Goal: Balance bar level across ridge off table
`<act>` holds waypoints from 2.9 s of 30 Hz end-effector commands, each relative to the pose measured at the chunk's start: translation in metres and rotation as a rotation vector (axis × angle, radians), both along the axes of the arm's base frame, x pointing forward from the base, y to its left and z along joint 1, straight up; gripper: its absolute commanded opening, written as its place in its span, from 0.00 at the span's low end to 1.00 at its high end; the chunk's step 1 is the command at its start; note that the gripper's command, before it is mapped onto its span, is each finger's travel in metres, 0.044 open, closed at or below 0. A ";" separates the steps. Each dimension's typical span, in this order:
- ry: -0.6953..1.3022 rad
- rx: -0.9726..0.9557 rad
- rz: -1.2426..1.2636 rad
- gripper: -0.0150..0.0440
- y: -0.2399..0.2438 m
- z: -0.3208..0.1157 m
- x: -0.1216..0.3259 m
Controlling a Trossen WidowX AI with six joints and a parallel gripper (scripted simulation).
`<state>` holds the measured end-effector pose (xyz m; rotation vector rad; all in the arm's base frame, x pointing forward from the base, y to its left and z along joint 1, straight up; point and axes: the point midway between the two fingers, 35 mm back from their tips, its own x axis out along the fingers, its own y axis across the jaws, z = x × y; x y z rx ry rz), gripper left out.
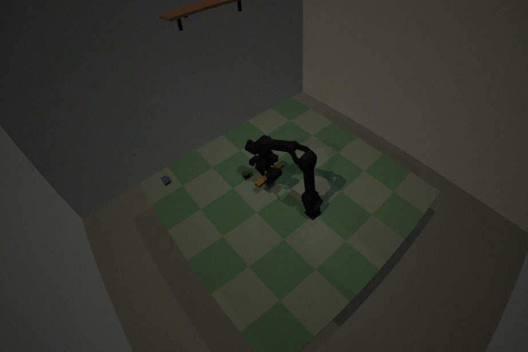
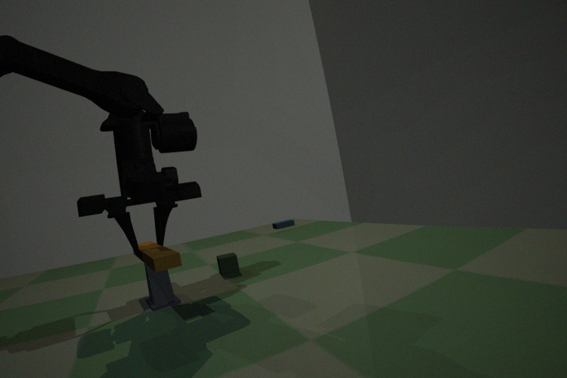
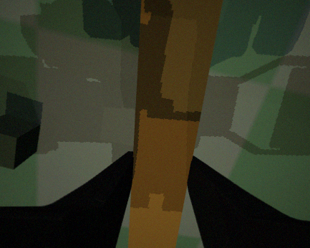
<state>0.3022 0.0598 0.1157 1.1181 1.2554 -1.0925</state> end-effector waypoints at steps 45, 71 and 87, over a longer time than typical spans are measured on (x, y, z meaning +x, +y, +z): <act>0.000 0.000 0.000 0.54 0.000 0.000 0.000; 0.000 0.000 0.000 0.57 0.000 0.000 0.000; 0.000 0.000 0.000 0.92 0.000 0.000 0.000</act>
